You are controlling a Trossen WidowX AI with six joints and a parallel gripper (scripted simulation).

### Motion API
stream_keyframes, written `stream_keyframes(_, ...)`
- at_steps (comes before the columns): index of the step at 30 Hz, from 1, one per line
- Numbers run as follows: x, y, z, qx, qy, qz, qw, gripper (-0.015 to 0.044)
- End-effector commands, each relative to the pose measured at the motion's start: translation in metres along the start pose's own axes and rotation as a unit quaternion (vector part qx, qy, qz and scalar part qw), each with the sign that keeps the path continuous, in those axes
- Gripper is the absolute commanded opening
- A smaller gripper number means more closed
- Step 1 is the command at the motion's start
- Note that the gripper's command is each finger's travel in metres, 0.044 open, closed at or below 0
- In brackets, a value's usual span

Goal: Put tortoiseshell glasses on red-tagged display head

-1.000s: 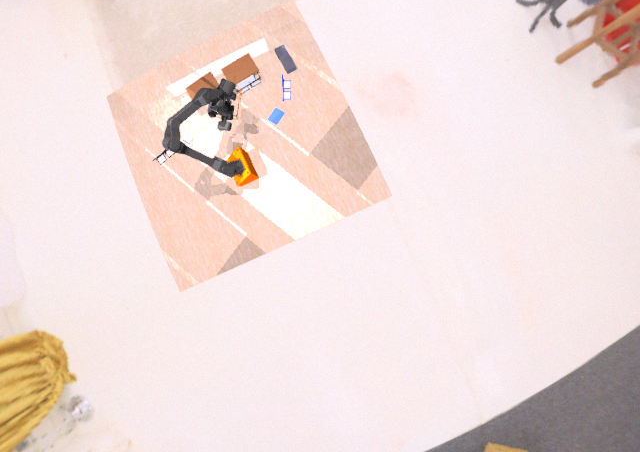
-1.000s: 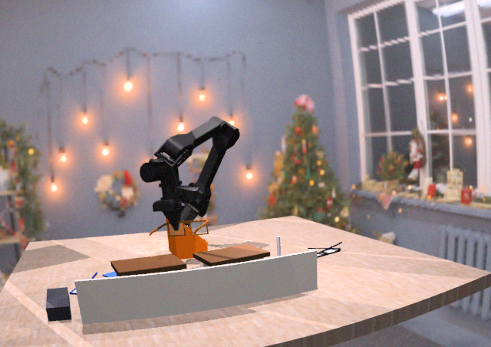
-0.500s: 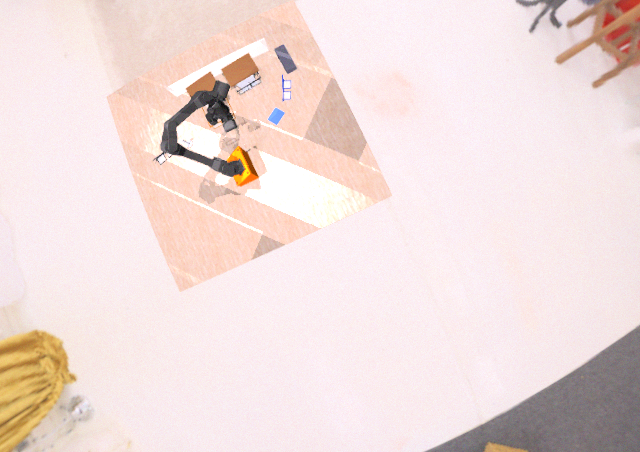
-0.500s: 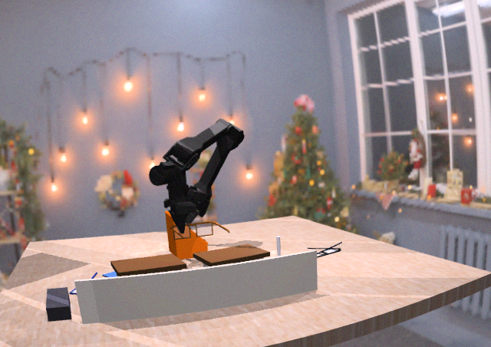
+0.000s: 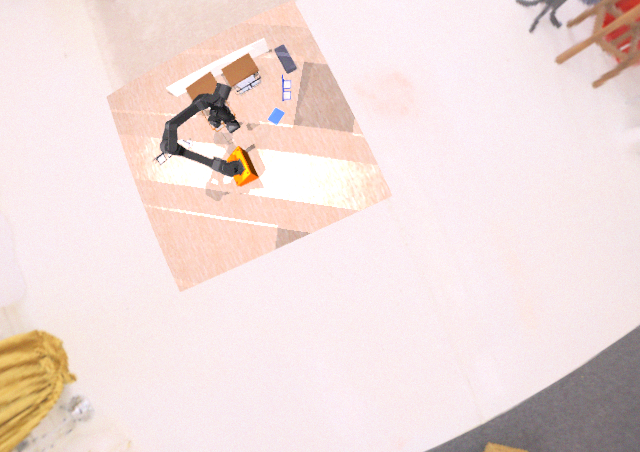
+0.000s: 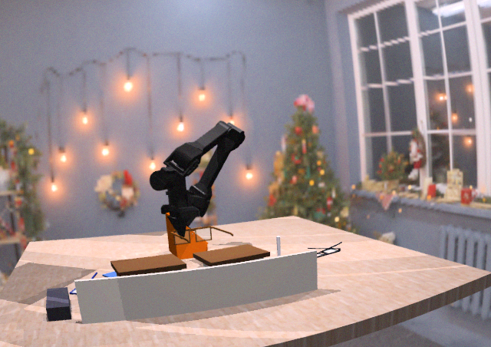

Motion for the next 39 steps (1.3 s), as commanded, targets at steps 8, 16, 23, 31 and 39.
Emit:
stream_keyframes(8,0.013,0.0,0.001,0.0,-0.006,0.003,1.0,0.0)
stream_keyframes(16,0.022,0.0,0.001,0.0,-0.006,0.003,1.0,0.0)
stream_keyframes(23,0.03,0.001,0.002,0.0,-0.007,0.003,1.0,0.0)
stream_keyframes(31,0.038,0.002,0.003,0.0,-0.007,0.003,1.0,0.0)
stream_keyframes(39,0.042,0.001,0.005,0.0,-0.007,0.003,1.0,0.0)
Point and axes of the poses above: the point midway between the two fingers, 35 mm back from their tips, its own x axis out along the fingers, its own y axis across the jaws, z = x × y, the point moved 1 cm from there along -x, back along the fingers, and after that the axes turned 11 degrees about x, right-handed, at the moved point
